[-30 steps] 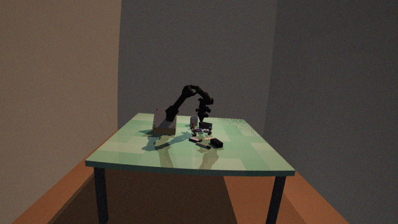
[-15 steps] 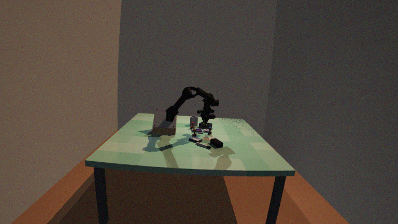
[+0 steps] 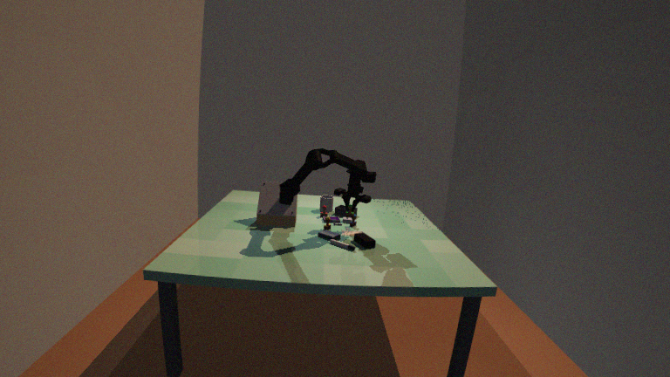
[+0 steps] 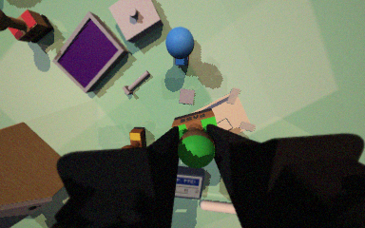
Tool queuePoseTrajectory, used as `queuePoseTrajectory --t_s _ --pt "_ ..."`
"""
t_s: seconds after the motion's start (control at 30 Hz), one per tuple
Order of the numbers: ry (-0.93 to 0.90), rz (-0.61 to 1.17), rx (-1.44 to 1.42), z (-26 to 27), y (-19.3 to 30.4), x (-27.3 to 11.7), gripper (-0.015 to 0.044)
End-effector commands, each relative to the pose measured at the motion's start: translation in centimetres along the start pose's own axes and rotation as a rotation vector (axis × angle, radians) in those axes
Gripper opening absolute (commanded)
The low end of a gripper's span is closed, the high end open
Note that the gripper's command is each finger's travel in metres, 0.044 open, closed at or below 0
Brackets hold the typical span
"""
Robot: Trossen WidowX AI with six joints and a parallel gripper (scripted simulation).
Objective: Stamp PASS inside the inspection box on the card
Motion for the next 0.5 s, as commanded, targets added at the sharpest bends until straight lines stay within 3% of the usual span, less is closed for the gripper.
queuePoseTrajectory --t_s 0.0,0.47 --pt "-0.003 0.013 -0.104 -1.2 1.9 -0.1 0.0000" --pt "-0.022 0.035 -0.316 -2.9 5.3 -0.2 0.0000"
Point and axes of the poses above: the point midway between the two fingers, 35 mm back from their tips, its own x axis out along the fingers, its own z axis across the jaws, y = z × x, the point moved 1 cm from there along -x, back along the fingers, and after that the axes turned 11 degrees about -x, right-handed, at the moved point
